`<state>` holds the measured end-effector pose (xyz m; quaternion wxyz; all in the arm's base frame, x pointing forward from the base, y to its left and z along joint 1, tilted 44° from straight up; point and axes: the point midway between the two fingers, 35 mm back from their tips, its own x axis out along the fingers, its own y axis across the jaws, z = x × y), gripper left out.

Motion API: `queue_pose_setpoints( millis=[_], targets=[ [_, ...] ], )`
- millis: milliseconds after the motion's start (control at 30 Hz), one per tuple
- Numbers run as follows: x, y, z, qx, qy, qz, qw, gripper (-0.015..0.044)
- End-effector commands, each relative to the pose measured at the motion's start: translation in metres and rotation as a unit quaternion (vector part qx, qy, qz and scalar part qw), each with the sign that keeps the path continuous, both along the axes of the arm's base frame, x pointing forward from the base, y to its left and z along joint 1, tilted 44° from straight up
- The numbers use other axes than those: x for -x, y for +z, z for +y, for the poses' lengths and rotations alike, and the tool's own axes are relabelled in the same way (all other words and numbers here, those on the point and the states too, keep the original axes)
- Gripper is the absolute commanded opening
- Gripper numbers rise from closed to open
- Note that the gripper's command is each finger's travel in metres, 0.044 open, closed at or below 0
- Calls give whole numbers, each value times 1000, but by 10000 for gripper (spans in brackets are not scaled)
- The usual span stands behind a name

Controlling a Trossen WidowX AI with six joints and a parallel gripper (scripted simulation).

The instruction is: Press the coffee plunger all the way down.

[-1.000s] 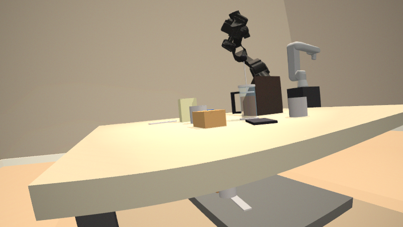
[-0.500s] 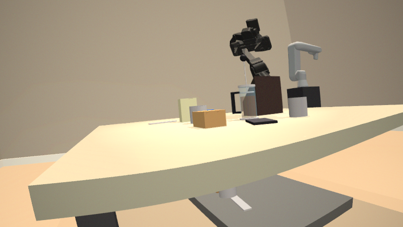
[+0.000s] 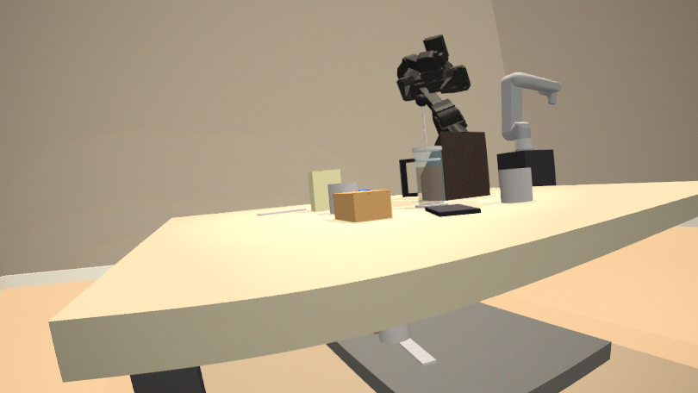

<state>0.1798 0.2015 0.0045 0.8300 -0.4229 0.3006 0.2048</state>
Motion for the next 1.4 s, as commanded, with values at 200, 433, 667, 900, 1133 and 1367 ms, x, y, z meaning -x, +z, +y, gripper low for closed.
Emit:
queue_pose_setpoints(
  millis=[200,433,667,900,1133,1367],
  targets=[
    [-11,-12,0,1,2,1,1000,440],
    [-18,-18,0,1,2,0,1000,440],
    [-19,-19,0,1,2,0,1000,282],
    [-19,-19,0,1,2,0,1000,118],
    [-19,-19,0,1,2,0,1000,117],
    [-20,-24,-2,1,2,0,1000,117]
  ],
)
